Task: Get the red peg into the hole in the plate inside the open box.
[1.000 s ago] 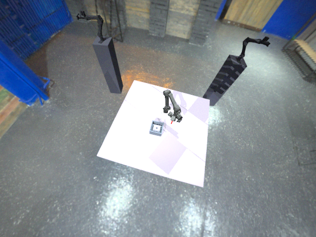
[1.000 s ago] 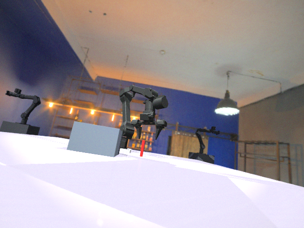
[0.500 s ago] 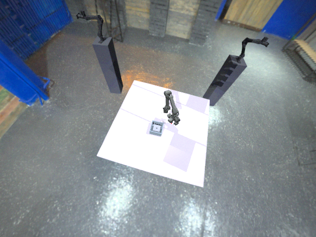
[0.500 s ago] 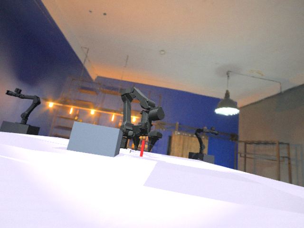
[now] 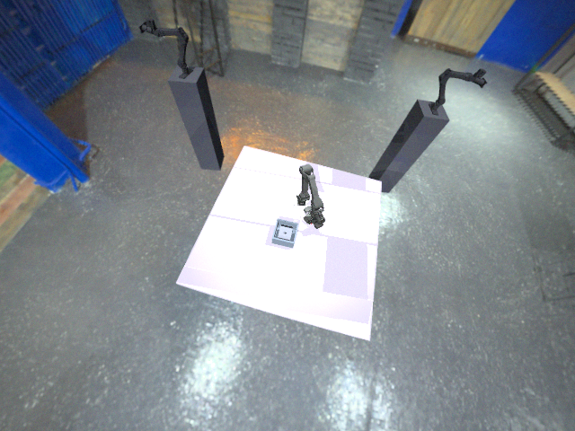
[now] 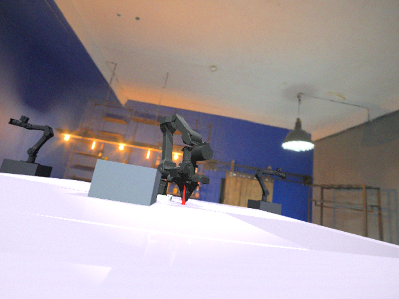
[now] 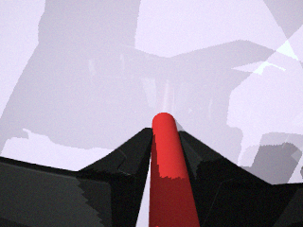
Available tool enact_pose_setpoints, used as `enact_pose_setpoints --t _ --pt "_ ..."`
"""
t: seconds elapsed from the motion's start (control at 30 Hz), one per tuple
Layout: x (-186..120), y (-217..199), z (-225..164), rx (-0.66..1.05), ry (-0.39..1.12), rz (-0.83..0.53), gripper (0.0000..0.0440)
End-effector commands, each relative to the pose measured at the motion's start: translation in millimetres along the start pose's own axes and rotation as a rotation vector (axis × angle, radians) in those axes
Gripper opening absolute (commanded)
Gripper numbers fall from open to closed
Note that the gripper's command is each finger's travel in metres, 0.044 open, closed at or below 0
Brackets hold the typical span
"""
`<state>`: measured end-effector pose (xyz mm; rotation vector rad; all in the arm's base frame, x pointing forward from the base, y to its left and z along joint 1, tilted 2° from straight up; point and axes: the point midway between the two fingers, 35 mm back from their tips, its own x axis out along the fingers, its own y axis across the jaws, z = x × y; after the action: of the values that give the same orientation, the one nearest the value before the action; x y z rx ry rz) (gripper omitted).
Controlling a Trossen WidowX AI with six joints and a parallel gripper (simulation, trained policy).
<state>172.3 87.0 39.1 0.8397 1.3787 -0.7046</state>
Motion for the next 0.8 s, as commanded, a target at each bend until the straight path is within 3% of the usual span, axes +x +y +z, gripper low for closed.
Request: enact_pose_setpoints --t 0.0,0.77 --pt "-4 2 5 -0.008 -0.010 0.009 0.0000" --pt "-79 8 61 -0.141 -0.261 0.081 0.0000"
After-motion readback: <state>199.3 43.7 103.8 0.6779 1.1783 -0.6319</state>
